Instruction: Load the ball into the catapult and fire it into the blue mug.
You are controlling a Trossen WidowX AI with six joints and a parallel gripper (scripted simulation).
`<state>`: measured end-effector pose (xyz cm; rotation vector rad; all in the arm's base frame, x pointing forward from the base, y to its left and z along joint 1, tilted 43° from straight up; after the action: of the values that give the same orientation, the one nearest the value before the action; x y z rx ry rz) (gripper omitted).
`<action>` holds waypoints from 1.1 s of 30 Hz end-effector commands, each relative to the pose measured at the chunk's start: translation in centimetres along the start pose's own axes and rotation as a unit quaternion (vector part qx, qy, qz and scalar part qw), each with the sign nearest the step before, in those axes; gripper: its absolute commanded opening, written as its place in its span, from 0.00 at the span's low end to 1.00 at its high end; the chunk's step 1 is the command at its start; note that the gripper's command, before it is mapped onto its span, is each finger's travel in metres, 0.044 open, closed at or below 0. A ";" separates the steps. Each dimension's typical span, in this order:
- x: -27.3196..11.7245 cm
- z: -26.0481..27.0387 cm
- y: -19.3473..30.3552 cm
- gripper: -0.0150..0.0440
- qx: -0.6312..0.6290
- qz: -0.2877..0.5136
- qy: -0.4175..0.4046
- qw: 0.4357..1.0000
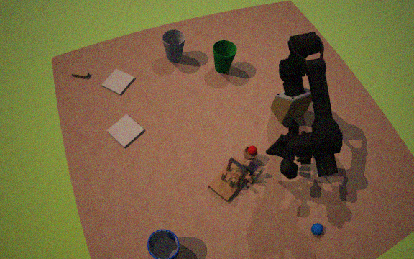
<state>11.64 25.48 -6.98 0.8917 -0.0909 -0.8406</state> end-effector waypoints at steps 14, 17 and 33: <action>2.1 -0.4 -1.9 0.25 -0.007 0.003 -0.001 1.000; 2.5 -0.5 -2.3 0.25 -0.007 0.003 -0.001 1.000; 4.5 -0.7 -4.1 0.25 -0.007 0.003 -0.001 1.000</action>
<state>12.58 22.16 -11.12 0.8940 -0.0904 -0.8396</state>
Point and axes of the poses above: the point midway between the two fingers, 35 mm back from their tips, its own x axis out along the fingers, its own z axis across the jaws, y = z × x, the point moved 10 cm from there along -x, back along the fingers, and after that the axes turned 9 degrees about -x, right-handed, at the moved point
